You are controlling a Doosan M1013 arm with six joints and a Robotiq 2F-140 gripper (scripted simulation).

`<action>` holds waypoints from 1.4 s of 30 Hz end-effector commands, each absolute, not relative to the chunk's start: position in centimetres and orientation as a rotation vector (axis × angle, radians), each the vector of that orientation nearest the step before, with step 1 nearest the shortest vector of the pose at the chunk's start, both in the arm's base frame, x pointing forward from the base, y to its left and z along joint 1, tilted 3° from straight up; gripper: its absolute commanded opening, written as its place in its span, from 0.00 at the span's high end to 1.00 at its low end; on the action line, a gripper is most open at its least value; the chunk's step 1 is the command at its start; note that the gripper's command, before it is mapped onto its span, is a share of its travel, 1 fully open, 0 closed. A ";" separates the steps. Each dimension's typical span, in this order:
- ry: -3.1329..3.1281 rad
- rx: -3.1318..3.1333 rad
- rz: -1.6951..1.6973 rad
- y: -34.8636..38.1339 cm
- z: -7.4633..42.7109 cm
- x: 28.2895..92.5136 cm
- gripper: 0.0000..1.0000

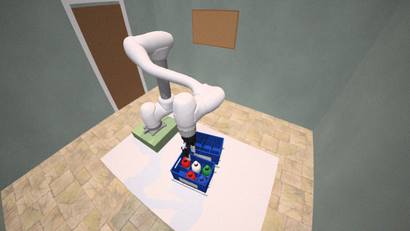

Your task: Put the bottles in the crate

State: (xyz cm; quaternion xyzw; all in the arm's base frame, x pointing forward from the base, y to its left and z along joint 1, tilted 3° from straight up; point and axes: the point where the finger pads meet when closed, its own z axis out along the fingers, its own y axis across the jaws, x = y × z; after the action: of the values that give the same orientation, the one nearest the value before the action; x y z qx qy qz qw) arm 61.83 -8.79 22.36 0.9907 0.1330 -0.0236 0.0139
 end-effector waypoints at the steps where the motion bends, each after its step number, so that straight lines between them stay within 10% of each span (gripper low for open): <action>1: 0.414 3.085 -0.073 -8.8 22.4 61.8 0.62; 42: 0.104 3.107 -0.069 -8.5 20.3 59.7 0.62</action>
State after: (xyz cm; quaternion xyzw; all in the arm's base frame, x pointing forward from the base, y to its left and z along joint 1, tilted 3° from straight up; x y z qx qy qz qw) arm 60.60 -8.61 21.14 0.9967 0.0768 -0.0233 0.0136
